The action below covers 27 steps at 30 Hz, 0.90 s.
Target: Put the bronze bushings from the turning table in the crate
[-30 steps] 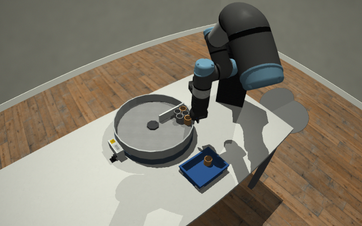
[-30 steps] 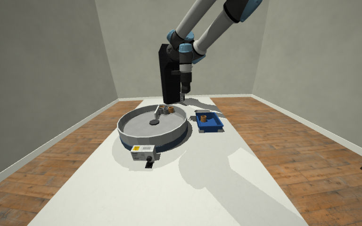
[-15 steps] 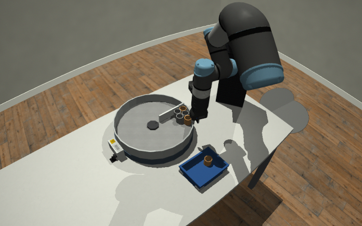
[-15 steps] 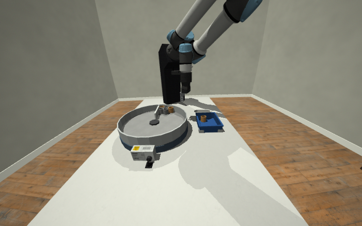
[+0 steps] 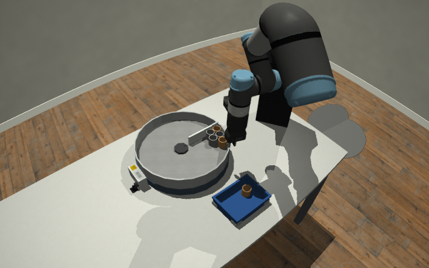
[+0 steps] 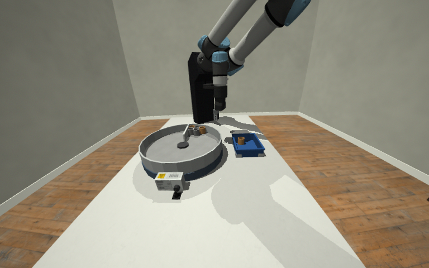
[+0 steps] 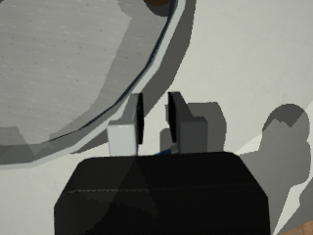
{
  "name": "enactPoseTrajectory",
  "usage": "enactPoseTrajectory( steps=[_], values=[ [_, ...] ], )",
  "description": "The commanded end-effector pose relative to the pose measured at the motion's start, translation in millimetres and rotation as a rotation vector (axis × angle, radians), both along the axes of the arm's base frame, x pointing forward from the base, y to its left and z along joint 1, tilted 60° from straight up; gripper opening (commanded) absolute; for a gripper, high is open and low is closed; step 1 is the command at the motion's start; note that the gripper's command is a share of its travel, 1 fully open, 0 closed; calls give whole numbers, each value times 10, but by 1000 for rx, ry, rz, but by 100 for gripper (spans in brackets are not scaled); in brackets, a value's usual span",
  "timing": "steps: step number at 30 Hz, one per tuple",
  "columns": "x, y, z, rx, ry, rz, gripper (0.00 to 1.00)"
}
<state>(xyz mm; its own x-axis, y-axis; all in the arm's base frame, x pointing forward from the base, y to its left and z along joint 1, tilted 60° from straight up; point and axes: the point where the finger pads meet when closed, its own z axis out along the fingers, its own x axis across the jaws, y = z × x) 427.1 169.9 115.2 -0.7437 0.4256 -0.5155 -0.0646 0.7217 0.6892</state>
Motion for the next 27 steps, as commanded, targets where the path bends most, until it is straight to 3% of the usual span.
enactPoseTrajectory(
  steps=[1, 9, 10, 14, 26, 27],
  values=[
    [-158, -37, 133, 170, 141, -130, 45],
    [-158, -37, 133, 170, 141, -130, 45],
    [-34, -8, 24, 34, 27, -26, 45],
    [-171, -37, 115, 170, 141, -130, 45],
    [-171, -37, 115, 170, 141, -130, 45],
    [-36, -9, 21, 34, 28, -26, 45]
  ],
)
